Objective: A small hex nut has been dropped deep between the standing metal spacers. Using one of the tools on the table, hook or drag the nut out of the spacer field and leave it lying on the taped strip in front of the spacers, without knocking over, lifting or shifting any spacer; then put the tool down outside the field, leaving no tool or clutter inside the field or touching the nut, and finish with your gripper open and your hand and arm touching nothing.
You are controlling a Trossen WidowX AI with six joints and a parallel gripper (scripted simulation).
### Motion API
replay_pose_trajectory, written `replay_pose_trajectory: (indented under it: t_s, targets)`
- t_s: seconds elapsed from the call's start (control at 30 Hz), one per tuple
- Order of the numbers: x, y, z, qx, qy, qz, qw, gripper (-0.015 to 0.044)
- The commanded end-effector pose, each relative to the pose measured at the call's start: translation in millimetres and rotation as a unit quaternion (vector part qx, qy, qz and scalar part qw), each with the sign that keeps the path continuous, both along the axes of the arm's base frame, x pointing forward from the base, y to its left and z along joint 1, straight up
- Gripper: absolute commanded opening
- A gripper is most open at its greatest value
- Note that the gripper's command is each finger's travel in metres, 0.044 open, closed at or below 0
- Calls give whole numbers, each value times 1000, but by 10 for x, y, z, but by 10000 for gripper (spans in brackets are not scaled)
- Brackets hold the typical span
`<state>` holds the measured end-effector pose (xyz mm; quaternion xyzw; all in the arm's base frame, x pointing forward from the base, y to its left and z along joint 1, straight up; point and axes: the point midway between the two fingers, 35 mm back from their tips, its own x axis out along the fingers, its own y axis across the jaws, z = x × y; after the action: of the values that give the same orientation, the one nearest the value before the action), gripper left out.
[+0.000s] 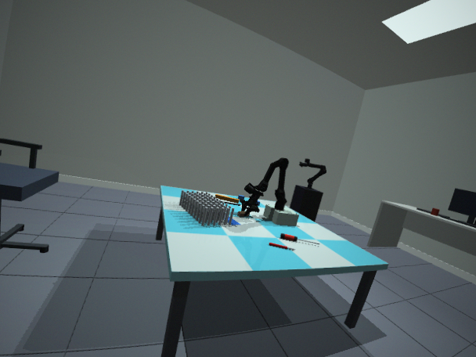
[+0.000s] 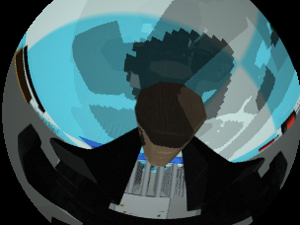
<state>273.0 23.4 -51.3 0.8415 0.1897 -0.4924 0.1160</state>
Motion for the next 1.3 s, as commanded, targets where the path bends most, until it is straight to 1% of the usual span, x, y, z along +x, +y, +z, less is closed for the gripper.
replay_pose_trajectory:
  t_s: [0.0,0.57,1.27]
  targets:
    - [-22,-10,5,1,-2,2,1000,0]
    - [-134,-63,2,0,-1,2,1000,0]
    - [-116,-57,86,0,-2,2,1000,0]
